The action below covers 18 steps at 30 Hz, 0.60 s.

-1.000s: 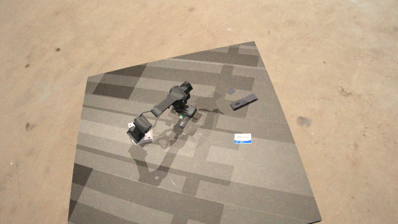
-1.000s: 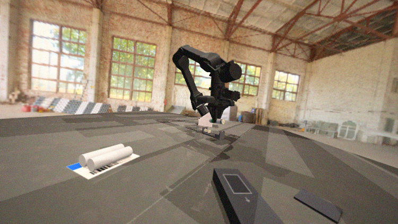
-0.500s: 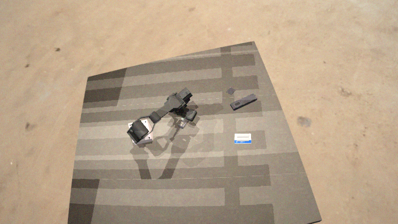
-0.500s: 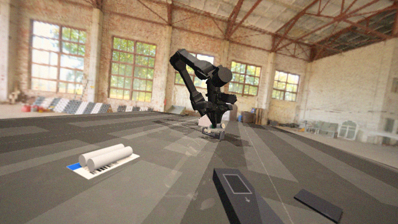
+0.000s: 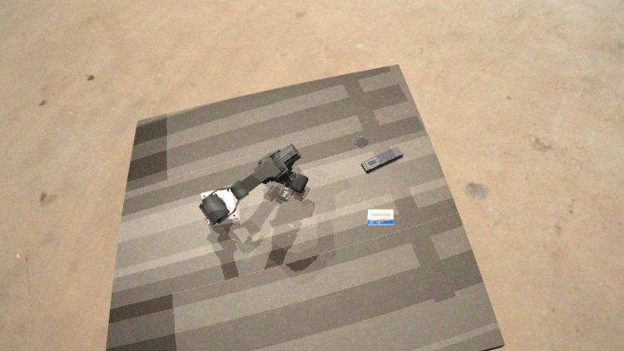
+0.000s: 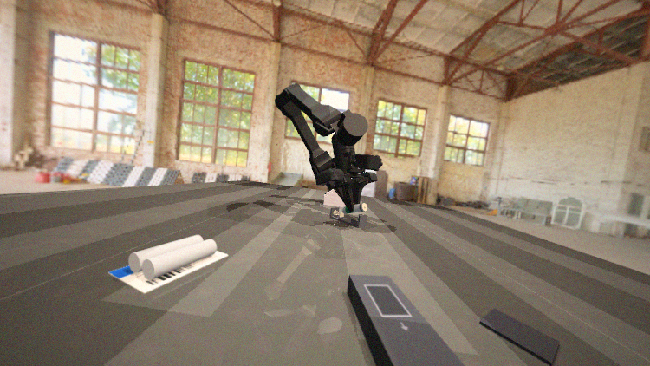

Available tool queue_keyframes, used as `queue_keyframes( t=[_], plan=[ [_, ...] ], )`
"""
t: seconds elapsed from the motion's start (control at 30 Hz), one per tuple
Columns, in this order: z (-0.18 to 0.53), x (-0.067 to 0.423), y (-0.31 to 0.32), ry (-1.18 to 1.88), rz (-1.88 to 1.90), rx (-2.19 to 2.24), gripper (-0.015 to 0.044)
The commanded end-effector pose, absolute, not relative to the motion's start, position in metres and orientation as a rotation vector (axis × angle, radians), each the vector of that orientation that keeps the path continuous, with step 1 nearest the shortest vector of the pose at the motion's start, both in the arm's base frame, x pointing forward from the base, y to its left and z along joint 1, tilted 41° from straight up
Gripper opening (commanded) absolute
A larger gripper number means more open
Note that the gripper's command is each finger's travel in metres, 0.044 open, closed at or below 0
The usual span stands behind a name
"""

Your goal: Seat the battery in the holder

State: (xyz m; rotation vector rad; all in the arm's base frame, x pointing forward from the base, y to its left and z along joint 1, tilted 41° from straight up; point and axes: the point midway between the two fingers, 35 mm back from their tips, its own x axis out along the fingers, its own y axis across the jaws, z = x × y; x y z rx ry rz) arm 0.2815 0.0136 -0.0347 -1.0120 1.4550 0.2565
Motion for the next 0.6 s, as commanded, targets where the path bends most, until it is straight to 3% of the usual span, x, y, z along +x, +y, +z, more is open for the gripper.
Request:
queue_keyframes(
  t=[0.0,0.57],
  plan=[
    [-0.0345,0.2802,0.012,1.43,0.273,-1.003,0.0059],
    [-0.0367,0.2764,0.0042,1.321,0.339,-0.972,0.0059]
  ],
)
